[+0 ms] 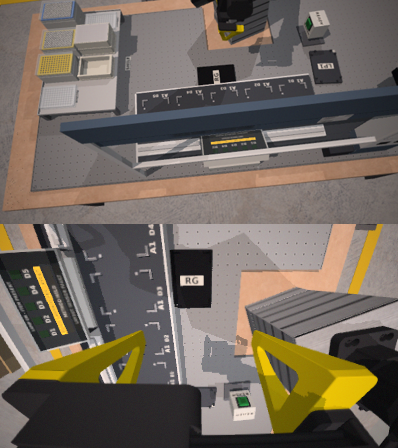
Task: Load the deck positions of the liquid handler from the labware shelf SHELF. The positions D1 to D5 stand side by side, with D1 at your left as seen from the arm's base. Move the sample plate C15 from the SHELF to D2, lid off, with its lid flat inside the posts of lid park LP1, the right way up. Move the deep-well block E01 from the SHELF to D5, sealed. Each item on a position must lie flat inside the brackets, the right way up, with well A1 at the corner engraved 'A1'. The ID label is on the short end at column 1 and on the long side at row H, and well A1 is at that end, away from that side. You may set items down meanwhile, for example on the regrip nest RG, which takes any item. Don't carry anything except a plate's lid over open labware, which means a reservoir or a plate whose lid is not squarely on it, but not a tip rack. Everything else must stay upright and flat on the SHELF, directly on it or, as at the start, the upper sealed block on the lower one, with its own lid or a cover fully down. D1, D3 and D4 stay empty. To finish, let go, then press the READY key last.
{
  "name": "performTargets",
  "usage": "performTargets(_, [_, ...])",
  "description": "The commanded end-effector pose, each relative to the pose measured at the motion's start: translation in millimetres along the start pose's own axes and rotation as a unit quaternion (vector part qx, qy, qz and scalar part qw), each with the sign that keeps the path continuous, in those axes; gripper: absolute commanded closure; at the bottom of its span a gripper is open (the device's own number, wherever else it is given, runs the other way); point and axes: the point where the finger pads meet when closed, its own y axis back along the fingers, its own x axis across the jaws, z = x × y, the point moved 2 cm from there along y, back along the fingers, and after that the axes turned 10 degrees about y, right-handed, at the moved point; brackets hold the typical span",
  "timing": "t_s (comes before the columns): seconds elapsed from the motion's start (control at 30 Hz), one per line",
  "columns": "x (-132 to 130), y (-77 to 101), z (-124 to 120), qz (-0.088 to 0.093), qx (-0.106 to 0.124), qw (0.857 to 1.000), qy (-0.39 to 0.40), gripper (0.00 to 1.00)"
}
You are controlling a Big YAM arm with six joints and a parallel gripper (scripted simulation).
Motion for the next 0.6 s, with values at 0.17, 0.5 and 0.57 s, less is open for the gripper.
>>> performTargets(0.17, [7.6,8.2,7.9,0.026,-0.004,0.997,0.076,0.0])
performTargets(0.5, [12.0,14.1,11.4,0.039,-0.005,0.987,0.153,0.0])
performTargets(0.57, [9.4,10.8,9.7,0.038,-0.003,0.984,0.174,0.0])
